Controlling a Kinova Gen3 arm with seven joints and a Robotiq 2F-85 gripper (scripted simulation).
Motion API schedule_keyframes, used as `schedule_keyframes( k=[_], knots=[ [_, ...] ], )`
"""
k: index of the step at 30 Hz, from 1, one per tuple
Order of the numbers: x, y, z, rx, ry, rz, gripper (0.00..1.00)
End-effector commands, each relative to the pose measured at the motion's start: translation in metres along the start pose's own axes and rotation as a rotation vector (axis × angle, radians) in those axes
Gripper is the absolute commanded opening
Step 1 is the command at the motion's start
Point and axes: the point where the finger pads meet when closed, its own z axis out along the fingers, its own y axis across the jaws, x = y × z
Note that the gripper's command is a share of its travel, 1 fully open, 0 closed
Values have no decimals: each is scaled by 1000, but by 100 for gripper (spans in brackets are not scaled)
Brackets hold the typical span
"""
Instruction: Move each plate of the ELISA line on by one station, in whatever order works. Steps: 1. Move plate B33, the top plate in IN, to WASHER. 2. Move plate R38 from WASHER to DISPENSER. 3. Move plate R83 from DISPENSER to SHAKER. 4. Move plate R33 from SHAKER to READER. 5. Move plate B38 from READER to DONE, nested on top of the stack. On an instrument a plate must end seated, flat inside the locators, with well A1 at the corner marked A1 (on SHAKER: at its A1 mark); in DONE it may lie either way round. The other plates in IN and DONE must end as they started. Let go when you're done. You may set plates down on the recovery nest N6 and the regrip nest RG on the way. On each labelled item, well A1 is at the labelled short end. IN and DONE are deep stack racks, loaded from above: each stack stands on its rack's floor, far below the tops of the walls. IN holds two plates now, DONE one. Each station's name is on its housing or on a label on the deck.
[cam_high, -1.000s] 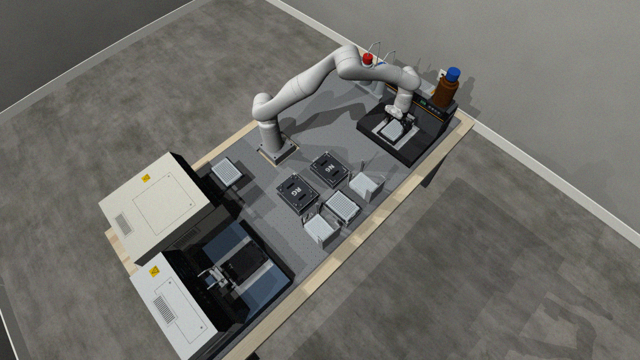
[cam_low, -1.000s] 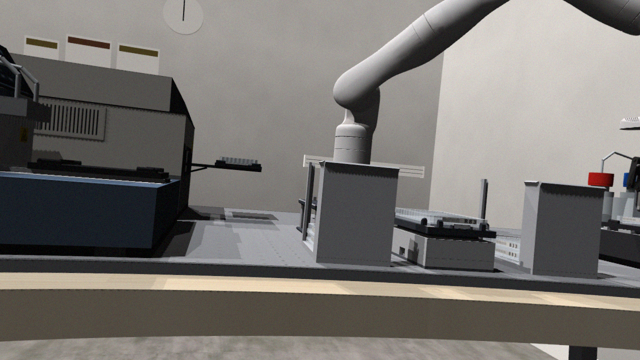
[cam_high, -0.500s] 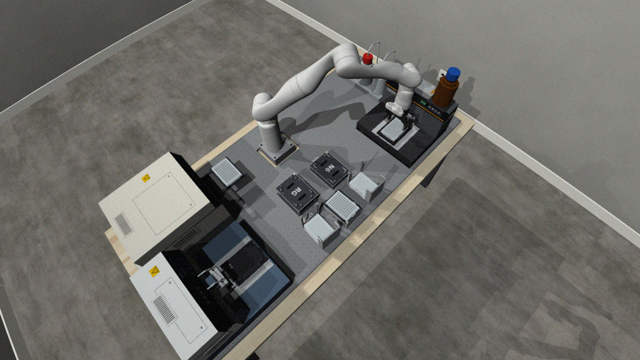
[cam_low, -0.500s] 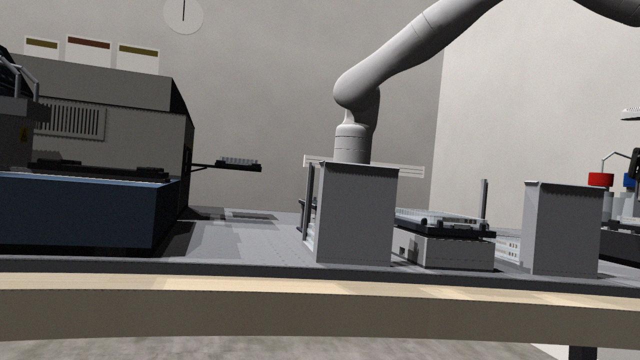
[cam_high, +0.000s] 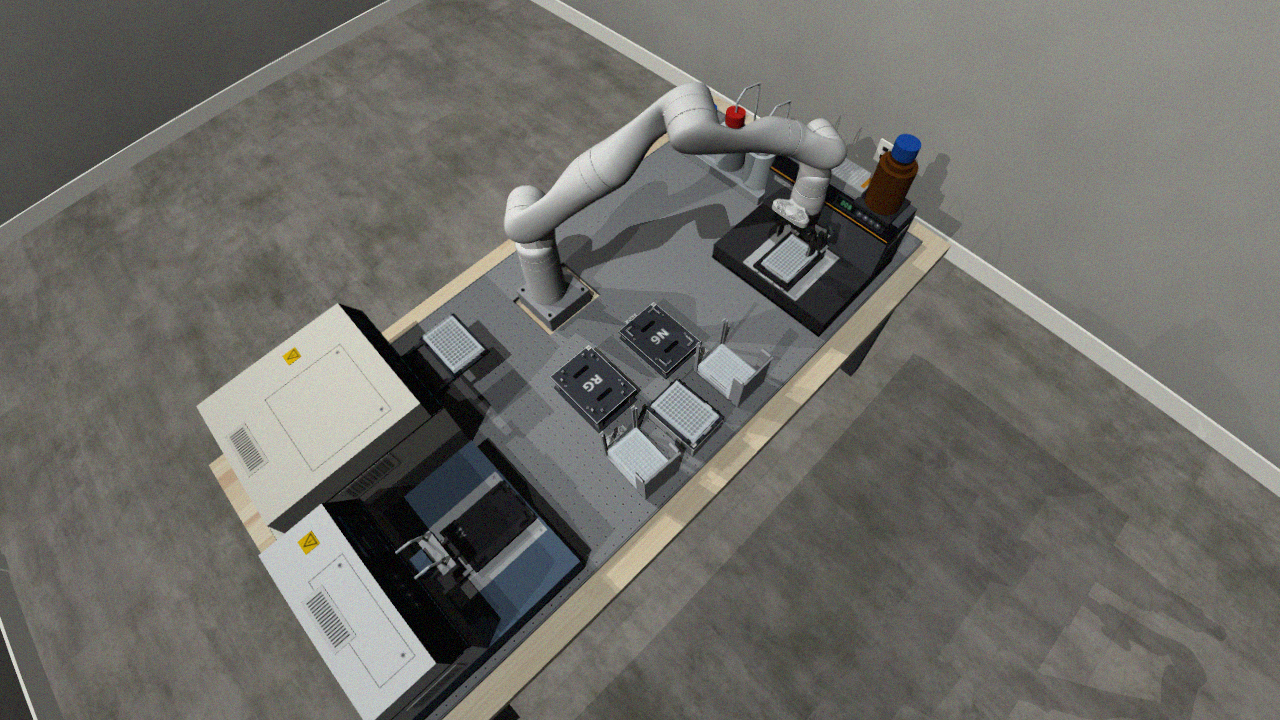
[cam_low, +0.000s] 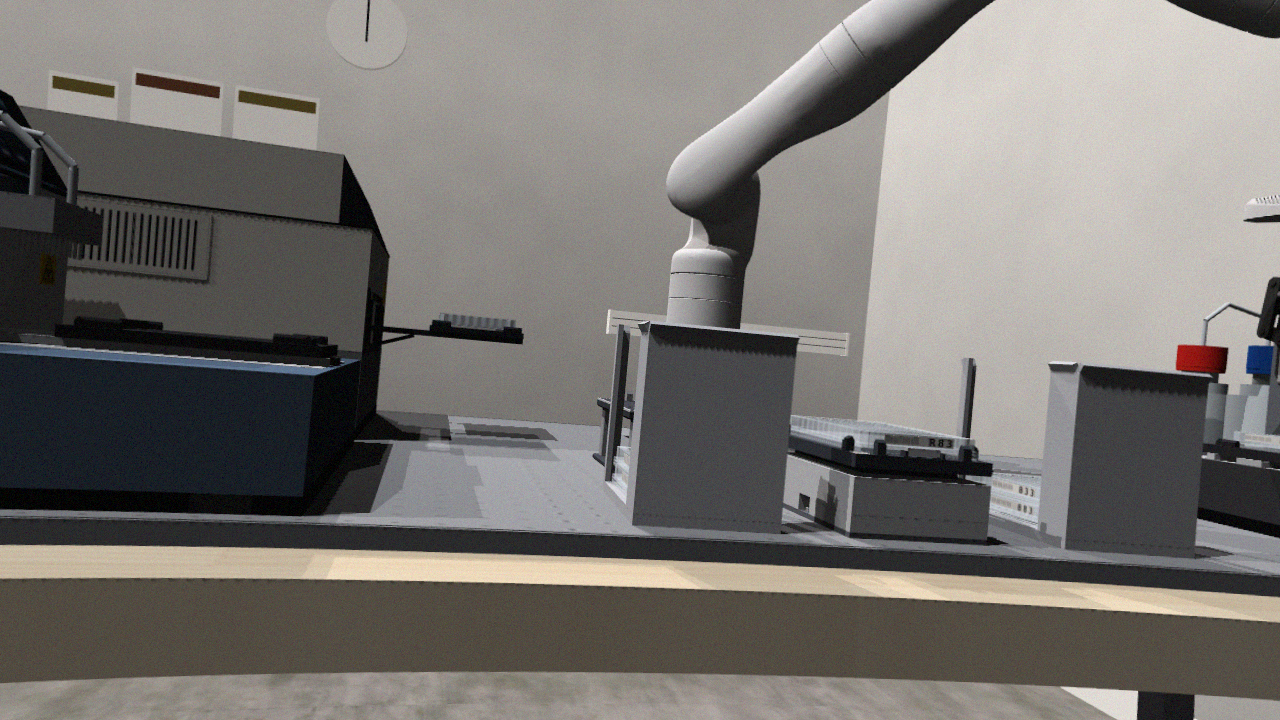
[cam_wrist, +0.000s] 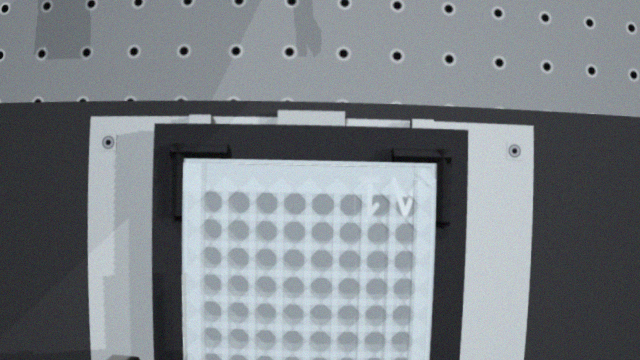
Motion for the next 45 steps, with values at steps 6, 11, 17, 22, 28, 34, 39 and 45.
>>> schedule_keyframes(
  k=[6,11,17,22,28,34,39,45],
  knots=[
    [-1,0,-10,2,-2,0,100],
    [-1,0,-17,2,-2,0,100],
    [-1,0,-25,2,-2,0,100],
    [0,0,-29,2,-2,0,100],
    [-1,0,-37,2,-2,0,100],
    [0,0,-45,2,-2,0,100],
    [0,0,-49,2,-2,0,100],
    [0,0,-57,2,-2,0,100]
  ],
)
